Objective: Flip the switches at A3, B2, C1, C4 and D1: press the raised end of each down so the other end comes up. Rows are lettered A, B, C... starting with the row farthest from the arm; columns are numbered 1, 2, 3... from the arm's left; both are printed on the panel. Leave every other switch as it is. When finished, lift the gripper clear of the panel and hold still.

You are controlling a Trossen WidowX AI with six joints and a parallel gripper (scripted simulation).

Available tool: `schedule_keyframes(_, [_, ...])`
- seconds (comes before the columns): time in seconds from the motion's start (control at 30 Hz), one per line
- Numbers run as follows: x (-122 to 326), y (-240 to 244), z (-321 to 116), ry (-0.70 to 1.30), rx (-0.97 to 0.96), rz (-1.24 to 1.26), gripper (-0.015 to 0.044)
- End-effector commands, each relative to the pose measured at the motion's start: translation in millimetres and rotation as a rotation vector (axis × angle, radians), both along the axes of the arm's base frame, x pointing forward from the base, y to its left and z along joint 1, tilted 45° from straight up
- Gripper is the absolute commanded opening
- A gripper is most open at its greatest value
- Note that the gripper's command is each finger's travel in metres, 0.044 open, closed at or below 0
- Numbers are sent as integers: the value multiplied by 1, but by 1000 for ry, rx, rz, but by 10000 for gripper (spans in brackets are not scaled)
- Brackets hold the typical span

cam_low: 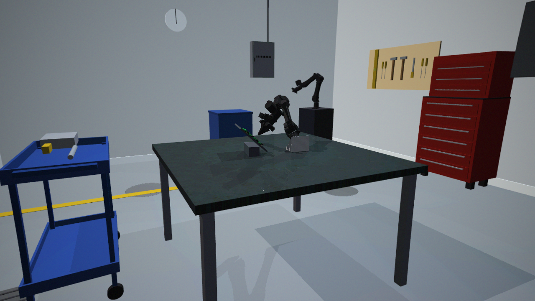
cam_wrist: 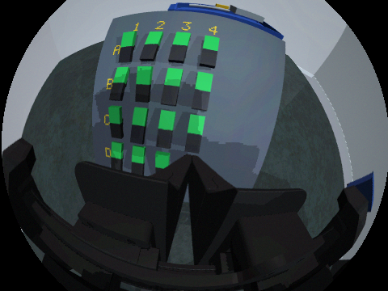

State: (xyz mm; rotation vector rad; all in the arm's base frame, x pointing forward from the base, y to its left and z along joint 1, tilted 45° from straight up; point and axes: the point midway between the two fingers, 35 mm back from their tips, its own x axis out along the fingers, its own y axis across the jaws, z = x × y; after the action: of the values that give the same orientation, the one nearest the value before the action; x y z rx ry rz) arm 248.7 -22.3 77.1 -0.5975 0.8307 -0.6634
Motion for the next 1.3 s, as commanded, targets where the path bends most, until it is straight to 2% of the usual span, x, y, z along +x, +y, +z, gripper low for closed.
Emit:
schedule_keyframes(0.0, [3, -3, 1, -13, 4, 7, 0])
schedule_keyframes(1.27, [14, -19, -10, -14, 3, 7, 0])
